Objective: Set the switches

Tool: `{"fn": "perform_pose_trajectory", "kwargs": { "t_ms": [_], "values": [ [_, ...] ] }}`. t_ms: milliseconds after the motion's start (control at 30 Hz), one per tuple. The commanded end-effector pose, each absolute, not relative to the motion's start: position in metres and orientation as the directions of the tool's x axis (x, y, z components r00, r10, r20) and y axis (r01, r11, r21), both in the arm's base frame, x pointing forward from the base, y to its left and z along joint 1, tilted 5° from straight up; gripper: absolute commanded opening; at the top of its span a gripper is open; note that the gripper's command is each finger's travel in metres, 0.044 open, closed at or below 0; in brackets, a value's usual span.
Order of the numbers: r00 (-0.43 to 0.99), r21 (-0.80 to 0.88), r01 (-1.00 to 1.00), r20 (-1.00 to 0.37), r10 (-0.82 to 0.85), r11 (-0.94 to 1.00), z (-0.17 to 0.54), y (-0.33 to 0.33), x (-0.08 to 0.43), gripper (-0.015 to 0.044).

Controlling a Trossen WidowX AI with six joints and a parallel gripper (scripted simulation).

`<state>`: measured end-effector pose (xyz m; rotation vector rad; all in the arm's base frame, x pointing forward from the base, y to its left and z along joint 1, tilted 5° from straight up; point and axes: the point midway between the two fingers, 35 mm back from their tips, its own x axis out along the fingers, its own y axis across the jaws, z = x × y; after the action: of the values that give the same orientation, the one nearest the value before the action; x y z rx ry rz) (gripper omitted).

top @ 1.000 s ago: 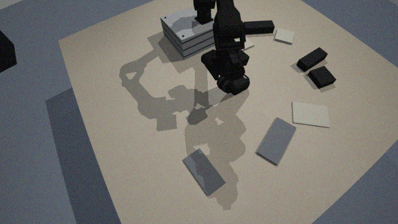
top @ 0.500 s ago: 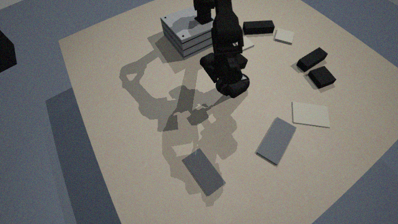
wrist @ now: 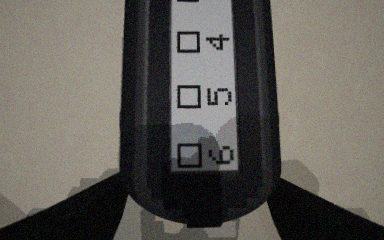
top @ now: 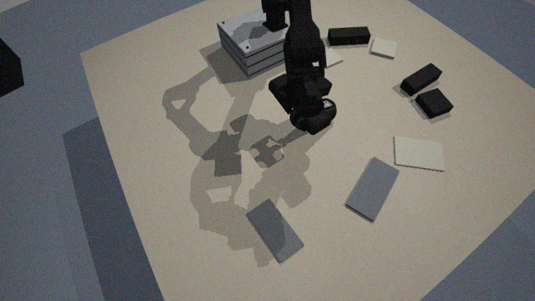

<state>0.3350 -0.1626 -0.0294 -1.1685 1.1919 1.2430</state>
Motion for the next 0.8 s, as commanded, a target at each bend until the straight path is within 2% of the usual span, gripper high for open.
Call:
{"fn": "perform_pose_trajectory", "kwargs": {
  "t_ms": [0, 767],
  "values": [
    [-0.032, 0.032, -0.999, -0.998, 0.053, -0.006, -0.037, -0.162, 0.333, 0.0335],
    [-0.032, 0.032, -0.999, -0.998, 0.052, -0.006, -0.055, -0.167, 0.332, 0.0335]
  ]
}}
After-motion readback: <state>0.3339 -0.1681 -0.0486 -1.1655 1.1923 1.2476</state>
